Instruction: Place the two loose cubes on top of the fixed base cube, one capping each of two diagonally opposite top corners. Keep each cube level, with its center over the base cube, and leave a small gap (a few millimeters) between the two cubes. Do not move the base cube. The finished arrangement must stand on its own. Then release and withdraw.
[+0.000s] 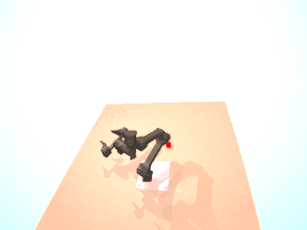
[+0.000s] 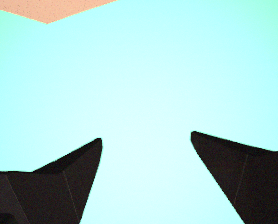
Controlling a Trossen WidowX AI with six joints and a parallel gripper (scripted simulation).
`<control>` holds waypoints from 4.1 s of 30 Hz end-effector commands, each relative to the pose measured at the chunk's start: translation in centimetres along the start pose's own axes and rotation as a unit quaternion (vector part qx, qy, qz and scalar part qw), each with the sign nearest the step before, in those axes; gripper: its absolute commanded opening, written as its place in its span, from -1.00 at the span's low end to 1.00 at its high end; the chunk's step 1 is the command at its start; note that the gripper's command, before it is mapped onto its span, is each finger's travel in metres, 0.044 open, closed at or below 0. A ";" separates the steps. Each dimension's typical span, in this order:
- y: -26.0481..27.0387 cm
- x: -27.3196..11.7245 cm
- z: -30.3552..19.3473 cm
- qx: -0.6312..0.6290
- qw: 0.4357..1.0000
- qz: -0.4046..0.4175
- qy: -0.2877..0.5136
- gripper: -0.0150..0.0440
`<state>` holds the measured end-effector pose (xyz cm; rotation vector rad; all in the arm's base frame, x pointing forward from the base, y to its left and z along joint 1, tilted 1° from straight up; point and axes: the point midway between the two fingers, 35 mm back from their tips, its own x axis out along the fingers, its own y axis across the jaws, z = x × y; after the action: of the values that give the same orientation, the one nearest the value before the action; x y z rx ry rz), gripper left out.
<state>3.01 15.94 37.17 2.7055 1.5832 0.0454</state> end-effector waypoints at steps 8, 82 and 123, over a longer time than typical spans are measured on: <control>-0.3 1.3 -0.8 -0.108 0.993 0.041 0.001 0.41; 29.8 6.6 16.9 -0.376 0.620 -0.079 -0.684 0.41; 35.6 -4.3 29.0 -0.167 0.676 -0.165 -0.699 0.41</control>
<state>32.93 -5.08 9.97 1.2375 1.1384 -1.2264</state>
